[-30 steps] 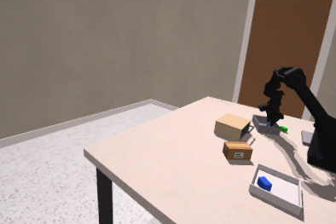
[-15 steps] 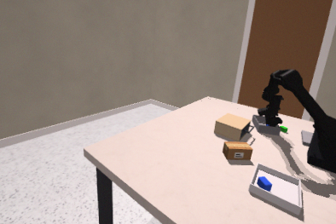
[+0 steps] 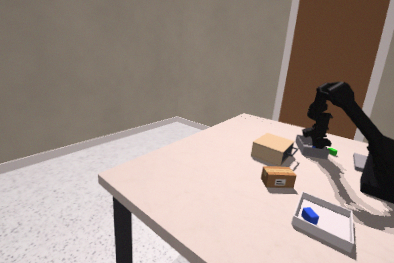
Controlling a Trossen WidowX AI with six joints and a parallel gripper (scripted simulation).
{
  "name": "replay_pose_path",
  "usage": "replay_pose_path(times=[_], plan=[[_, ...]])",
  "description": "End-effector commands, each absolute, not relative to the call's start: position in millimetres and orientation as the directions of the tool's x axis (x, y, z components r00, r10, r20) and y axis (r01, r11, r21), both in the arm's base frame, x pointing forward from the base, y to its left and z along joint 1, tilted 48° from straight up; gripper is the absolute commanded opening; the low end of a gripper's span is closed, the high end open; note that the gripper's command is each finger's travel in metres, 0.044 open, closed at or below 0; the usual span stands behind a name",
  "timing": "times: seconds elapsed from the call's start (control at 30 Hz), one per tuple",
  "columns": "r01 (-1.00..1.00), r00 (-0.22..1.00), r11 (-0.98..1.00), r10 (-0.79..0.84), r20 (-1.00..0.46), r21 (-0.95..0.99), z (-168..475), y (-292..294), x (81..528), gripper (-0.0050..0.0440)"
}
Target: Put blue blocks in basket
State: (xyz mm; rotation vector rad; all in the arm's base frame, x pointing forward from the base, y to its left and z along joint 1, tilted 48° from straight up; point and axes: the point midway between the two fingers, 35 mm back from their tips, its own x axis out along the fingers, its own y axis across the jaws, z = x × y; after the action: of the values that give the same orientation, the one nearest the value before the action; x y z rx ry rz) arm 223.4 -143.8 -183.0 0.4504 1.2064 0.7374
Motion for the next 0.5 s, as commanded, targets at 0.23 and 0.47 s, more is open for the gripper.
replay_pose_path(times=[0.23, 0.47], plan=[[-0.266, 0.172, 0.69, 0.721, -0.671, 0.673, -176.5, -151.1, 221.6, 0.0], [-0.266, 0.172, 0.69, 0.721, -0.671, 0.673, -170.3, -157.8, 220.0, 0.0]])
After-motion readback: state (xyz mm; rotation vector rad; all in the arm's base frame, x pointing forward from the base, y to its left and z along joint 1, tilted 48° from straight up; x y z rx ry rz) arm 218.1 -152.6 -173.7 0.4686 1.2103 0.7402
